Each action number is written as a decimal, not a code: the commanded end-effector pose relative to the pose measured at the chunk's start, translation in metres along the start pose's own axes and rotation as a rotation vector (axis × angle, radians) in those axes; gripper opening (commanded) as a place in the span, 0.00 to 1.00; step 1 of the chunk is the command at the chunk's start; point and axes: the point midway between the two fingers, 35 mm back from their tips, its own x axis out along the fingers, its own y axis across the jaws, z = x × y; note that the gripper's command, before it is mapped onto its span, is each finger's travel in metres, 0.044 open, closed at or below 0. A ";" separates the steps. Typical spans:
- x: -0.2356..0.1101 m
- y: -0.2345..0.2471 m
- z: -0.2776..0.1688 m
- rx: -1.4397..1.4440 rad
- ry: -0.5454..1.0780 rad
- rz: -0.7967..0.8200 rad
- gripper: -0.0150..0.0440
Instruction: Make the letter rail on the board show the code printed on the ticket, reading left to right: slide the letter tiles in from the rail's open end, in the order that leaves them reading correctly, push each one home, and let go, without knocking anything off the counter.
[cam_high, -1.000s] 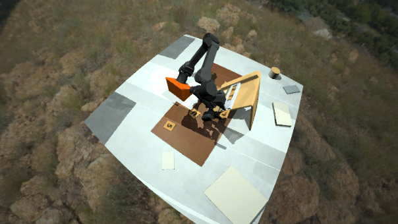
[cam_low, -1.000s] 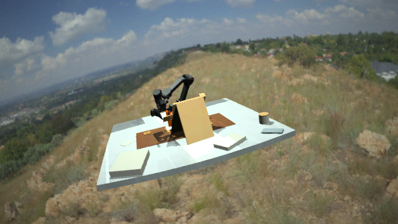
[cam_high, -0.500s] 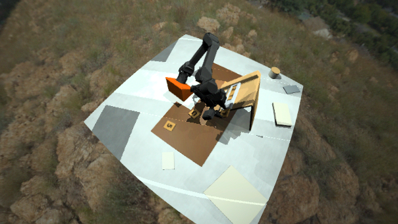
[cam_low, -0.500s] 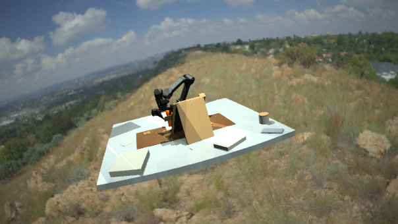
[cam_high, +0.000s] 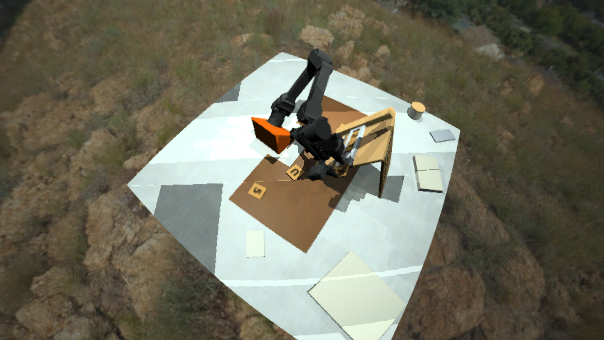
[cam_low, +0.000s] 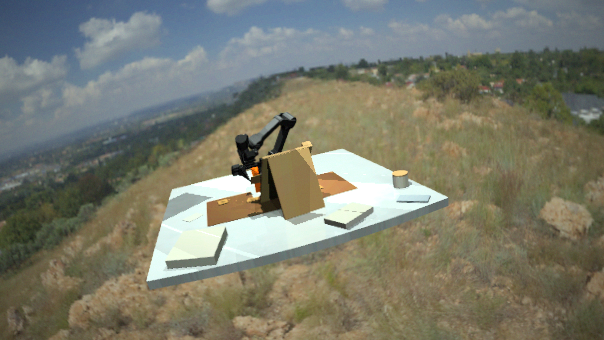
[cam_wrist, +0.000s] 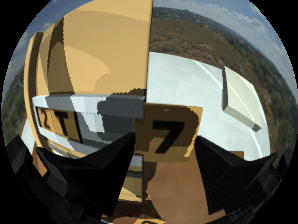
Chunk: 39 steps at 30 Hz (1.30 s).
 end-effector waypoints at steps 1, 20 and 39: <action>0.001 0.003 -0.003 0.010 0.005 -0.001 0.25; 0.001 0.013 -0.003 0.010 0.005 -0.001 0.25; 0.001 0.022 -0.003 0.011 0.005 0.000 0.25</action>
